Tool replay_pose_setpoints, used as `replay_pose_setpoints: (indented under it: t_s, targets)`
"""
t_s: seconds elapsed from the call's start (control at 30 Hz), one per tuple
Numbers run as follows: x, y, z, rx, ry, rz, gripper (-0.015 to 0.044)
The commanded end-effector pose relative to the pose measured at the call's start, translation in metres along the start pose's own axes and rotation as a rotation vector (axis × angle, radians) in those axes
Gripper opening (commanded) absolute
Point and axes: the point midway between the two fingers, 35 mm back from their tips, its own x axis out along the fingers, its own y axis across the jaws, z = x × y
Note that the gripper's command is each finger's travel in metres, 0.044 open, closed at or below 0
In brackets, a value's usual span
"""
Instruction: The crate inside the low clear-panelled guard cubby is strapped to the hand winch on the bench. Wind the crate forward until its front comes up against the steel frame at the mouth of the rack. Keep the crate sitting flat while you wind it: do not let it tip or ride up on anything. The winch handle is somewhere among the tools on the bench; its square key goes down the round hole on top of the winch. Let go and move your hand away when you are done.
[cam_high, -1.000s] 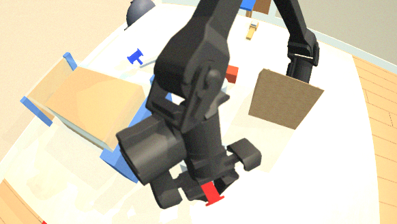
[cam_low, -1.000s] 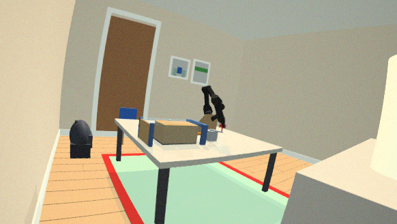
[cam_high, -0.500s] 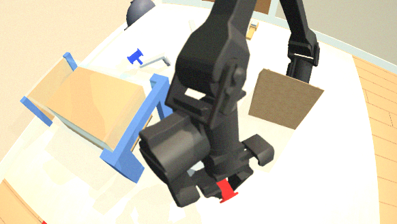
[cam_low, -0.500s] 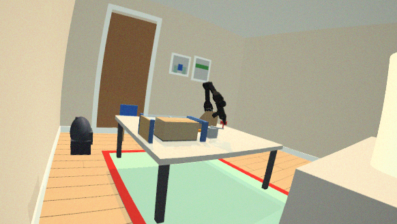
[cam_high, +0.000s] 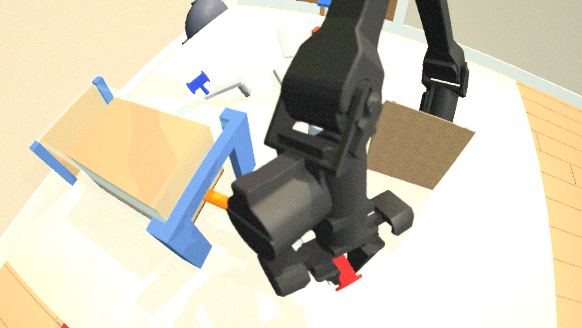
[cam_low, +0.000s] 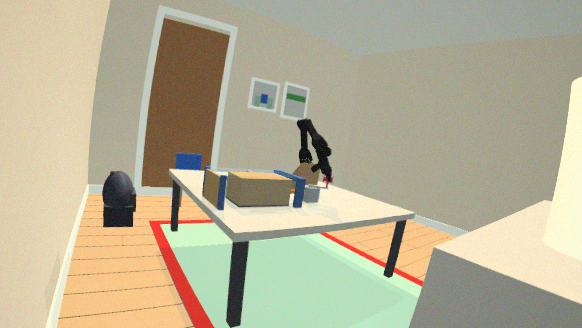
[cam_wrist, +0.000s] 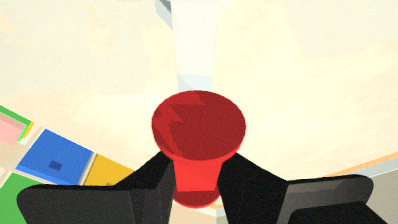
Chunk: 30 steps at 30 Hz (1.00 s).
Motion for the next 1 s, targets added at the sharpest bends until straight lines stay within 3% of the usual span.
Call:
replay_pose_setpoints:
  t_s: [0.0,0.97]
  targets:
    - [0.003,-0.022,0.005,0.003,-0.011,-0.048,0.0]
    - [-0.007,-0.059,0.023,0.004,-0.013,-0.052,0.0]
